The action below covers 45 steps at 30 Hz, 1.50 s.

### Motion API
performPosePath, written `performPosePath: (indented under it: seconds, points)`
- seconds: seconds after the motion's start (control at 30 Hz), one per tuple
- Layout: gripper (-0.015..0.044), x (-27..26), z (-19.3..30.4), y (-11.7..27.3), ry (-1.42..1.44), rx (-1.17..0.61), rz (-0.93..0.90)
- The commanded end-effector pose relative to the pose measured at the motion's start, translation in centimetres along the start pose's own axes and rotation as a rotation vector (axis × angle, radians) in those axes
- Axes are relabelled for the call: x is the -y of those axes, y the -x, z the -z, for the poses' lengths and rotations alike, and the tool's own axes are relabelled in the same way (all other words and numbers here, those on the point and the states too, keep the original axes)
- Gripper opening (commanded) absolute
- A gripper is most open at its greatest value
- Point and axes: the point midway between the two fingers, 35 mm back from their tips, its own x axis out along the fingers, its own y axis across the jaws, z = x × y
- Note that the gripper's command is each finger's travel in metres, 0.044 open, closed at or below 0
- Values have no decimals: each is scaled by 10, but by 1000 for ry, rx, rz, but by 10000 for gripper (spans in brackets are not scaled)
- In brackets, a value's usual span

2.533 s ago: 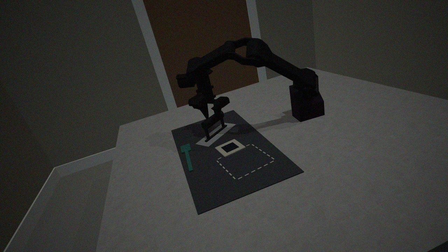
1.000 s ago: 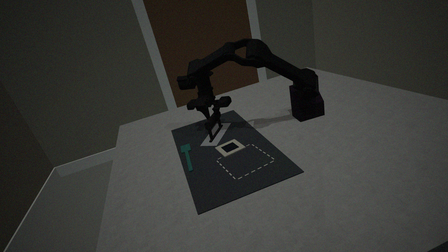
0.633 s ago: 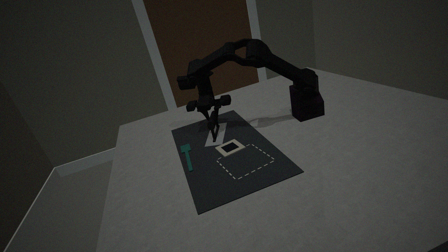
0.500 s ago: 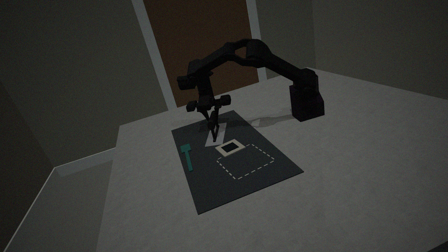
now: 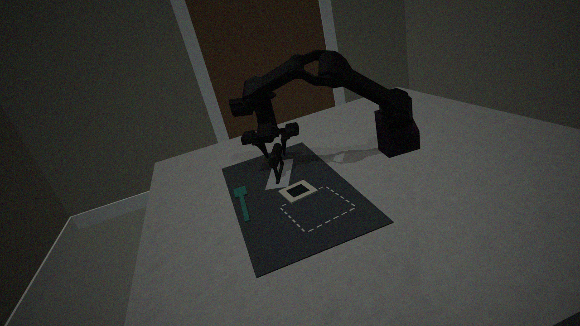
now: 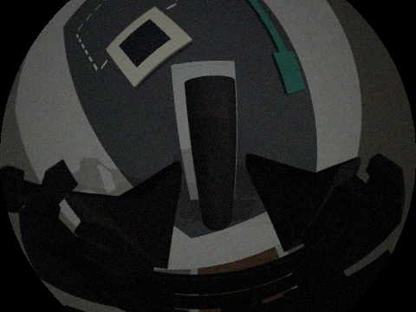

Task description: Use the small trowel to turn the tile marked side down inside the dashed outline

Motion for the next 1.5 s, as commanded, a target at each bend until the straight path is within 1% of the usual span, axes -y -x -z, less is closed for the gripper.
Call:
performPosePath:
  seconds: [0.0,0.2,0.3,0.37,0.57,0.6,0.63,0.7,0.9,1.1,1.47]
  points:
    - [270,0,1,-1,3,1,0]
    - [270,0,1,2,3,1,0]
    - [270,-2,1,35,3,1,-1]
    - [270,-3,0,45,3,1,-1]
    - [270,-3,0,45,3,1,-1]
    - [296,-3,4,45,-9,6,4]
    - [300,-3,4,49,-9,6,4]
    - [300,-3,4,56,-9,6,4]
    - [300,-4,4,55,-25,-20,27]
    - [300,1,12,33,-41,-90,139]
    - [300,-3,17,8,-95,-119,452]
